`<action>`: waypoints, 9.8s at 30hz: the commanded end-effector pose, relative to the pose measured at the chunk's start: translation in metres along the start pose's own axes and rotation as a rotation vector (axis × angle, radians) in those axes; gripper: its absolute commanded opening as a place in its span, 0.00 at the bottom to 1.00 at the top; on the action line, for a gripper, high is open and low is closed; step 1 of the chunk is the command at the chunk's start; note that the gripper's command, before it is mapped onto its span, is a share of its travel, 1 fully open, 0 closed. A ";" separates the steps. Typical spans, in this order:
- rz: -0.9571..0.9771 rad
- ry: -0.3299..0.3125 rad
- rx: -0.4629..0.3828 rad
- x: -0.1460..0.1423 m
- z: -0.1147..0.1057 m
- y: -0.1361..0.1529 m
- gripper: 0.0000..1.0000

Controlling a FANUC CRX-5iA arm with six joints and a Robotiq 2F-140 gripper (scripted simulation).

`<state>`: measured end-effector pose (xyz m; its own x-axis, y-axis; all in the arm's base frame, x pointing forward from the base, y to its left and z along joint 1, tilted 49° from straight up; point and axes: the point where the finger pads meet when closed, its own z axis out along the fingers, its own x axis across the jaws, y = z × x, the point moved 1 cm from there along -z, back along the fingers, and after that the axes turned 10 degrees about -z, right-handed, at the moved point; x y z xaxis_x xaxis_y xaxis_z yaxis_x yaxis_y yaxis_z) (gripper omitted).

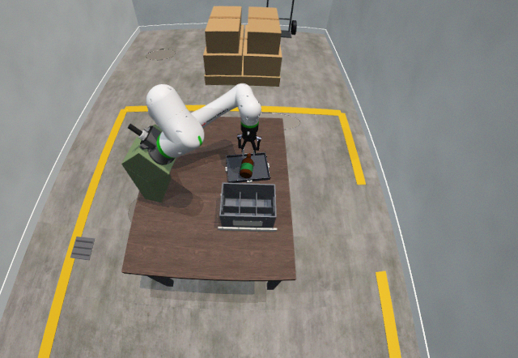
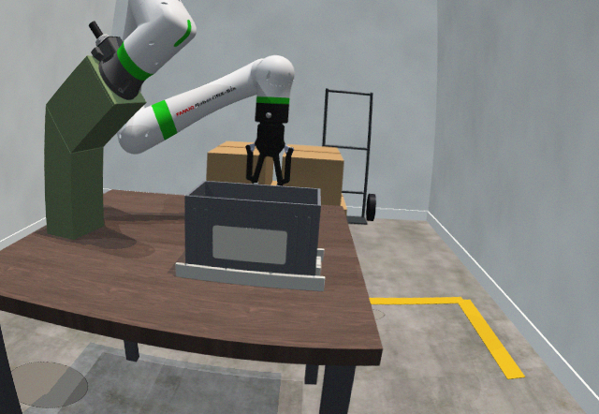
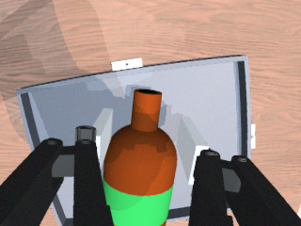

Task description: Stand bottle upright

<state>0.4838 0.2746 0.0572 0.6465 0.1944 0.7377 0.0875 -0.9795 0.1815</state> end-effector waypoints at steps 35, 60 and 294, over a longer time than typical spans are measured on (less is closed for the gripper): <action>0.000 0.000 0.000 0.000 0.034 0.000 0.38; 0.000 0.000 0.000 0.000 0.038 0.000 0.38; 0.000 0.000 0.000 0.000 -0.111 0.000 0.00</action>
<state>0.4002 0.2805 0.1289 0.6465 0.1944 0.7378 0.0876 -0.9795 0.1813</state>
